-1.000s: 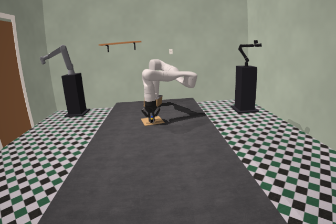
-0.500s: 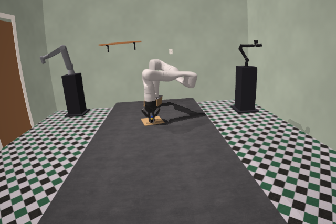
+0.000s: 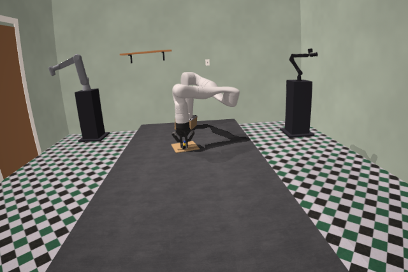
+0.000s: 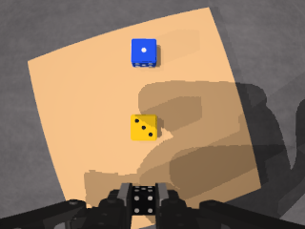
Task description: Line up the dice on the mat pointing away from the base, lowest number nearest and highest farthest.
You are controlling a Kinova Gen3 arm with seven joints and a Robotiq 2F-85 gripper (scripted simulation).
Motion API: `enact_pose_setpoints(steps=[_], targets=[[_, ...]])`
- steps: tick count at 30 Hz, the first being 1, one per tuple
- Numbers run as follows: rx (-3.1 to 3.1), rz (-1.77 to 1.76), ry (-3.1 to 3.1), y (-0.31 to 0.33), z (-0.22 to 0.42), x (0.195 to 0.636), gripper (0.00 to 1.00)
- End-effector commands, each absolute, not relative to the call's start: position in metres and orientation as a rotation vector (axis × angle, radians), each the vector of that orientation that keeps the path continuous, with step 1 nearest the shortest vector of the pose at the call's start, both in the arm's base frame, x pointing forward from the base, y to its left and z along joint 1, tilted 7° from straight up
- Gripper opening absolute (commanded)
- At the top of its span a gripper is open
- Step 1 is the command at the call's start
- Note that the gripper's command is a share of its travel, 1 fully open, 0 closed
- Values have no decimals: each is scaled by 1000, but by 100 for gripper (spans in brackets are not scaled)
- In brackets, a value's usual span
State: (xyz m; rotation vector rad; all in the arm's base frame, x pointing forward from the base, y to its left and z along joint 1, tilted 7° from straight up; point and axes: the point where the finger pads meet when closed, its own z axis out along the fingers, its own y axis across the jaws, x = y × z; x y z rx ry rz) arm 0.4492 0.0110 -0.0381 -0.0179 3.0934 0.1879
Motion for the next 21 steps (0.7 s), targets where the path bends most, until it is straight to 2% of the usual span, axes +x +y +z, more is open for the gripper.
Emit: enact_pose_setpoints(steps=[1,21], targets=[[-18,188,3092,11,-38,450,11],[-18,188,3092,11,-41,450,11]])
